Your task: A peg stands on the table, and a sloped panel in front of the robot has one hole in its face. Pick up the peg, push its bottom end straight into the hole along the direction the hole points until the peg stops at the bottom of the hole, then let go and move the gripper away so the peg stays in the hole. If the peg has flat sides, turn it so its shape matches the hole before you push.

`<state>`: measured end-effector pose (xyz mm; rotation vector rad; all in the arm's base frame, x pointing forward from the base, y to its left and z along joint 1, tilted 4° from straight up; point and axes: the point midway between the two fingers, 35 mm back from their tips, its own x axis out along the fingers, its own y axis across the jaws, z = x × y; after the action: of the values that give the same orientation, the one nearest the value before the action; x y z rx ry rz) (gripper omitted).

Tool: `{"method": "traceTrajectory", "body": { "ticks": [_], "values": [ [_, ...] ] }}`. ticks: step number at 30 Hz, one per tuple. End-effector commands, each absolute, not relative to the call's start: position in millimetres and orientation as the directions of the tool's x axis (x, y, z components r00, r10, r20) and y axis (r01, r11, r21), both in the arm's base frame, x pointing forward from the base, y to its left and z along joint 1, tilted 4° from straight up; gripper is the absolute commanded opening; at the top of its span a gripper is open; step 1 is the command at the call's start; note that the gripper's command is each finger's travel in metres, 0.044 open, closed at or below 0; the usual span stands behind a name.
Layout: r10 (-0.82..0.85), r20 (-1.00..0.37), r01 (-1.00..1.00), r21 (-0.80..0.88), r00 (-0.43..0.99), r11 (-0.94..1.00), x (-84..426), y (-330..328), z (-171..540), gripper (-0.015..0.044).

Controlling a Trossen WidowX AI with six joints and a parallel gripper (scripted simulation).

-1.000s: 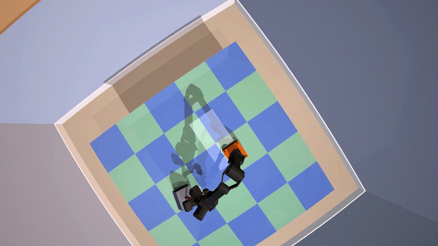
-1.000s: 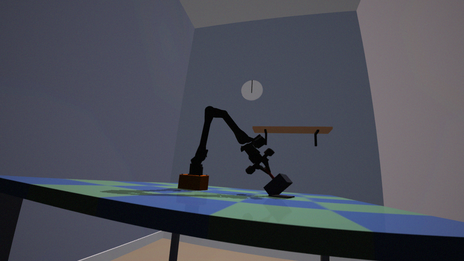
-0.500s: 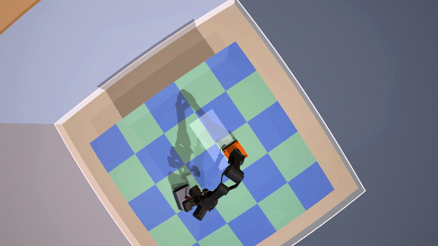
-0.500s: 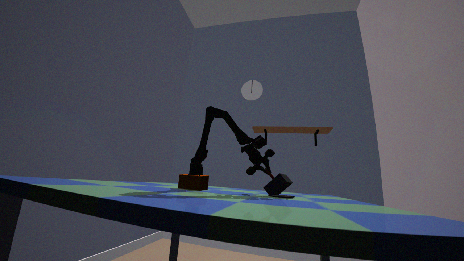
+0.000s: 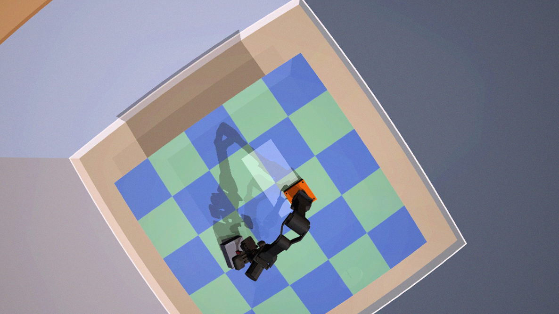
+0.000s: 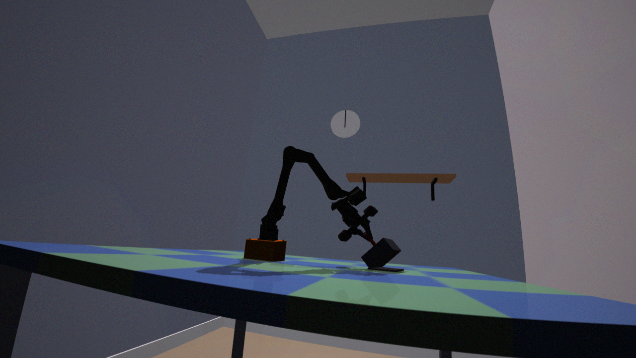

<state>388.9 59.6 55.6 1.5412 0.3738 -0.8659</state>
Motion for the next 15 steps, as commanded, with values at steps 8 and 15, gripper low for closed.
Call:
{"method": "traceTrajectory", "body": {
  "ticks": [8,15],
  "values": [
    [-0.244,-0.709,0.688,0.704,0.662,-0.178,393.3,59.5,50.5,0.0000],
    [-0.244,-0.708,0.688,0.704,0.662,-0.178,396.0,58.7,48.2,0.0000]
  ]
}}
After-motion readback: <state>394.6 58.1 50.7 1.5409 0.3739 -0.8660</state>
